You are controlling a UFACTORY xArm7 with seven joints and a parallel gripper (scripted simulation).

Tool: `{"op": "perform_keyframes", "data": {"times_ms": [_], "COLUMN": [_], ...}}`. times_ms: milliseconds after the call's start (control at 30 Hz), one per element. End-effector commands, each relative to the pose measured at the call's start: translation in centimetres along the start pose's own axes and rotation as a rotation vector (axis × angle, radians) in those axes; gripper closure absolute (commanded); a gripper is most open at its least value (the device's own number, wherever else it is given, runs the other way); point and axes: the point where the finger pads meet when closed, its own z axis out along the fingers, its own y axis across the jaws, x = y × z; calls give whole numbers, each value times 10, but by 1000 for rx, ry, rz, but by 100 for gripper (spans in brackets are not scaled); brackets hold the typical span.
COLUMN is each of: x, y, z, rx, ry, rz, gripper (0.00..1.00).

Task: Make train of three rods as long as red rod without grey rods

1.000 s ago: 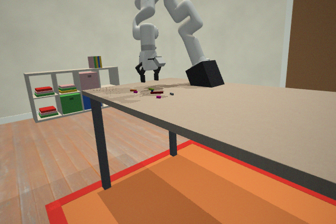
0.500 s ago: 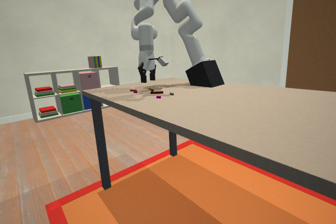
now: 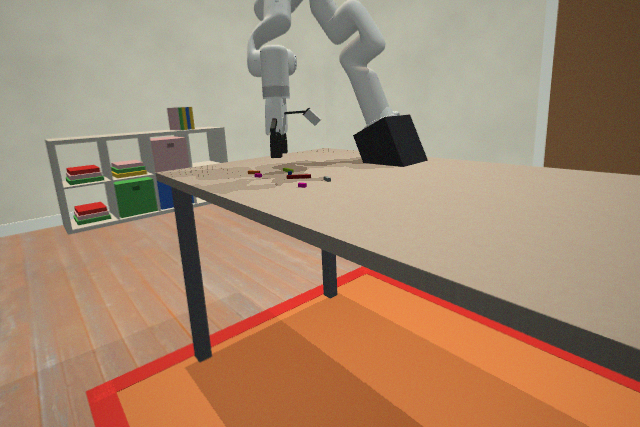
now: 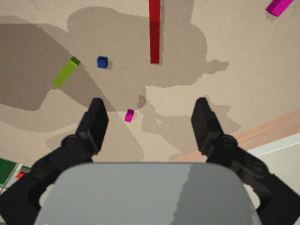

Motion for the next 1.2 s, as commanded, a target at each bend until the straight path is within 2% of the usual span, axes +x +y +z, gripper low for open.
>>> {"op": "perform_keyframes", "data": {"times_ms": [0,367,433,500,733,1167], "x": [-5,-12,-12,-14,-19,-20], "y": [1,1,1,1,0,0], "z": [-1,-1,-1,-1,-1,-1], "rx": [-1,-4,-4,-4,-6,-6], "ry": [17,16,16,15,14,13], "rz": [-167,-448,-448,-541,-705,-751], "gripper": [0,0,0,0,0,0]}}
